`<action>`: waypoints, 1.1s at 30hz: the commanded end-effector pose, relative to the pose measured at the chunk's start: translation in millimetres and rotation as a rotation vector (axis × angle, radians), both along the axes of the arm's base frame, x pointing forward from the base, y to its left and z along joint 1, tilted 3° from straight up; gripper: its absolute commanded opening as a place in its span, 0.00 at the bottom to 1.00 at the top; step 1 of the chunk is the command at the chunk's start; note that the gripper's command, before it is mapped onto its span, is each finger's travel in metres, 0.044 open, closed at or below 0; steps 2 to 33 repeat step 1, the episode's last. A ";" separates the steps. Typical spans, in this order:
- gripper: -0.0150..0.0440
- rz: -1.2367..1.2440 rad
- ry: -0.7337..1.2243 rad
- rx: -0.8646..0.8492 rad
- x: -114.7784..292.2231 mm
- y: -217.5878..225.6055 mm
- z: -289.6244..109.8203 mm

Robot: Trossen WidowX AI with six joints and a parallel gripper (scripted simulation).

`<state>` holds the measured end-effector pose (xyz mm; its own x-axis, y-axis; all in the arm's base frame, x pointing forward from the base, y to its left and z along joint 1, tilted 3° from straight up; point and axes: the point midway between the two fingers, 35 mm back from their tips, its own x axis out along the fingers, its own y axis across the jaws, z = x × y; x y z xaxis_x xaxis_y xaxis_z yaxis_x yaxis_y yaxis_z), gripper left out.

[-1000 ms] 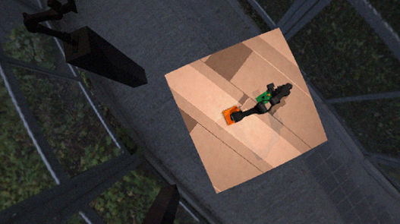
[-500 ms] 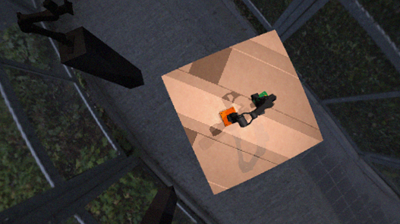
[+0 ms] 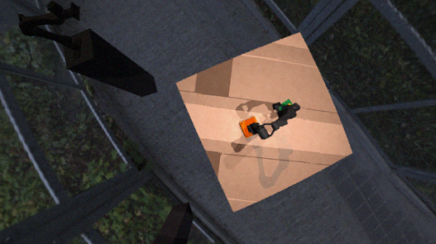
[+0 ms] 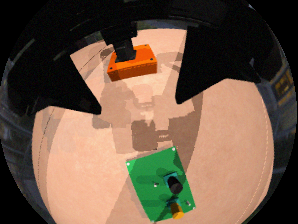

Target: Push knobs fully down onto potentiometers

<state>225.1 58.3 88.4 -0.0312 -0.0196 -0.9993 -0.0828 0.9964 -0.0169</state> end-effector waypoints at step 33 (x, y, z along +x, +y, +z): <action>1.00 0.004 0.000 -0.004 -0.2 -0.8 -0.6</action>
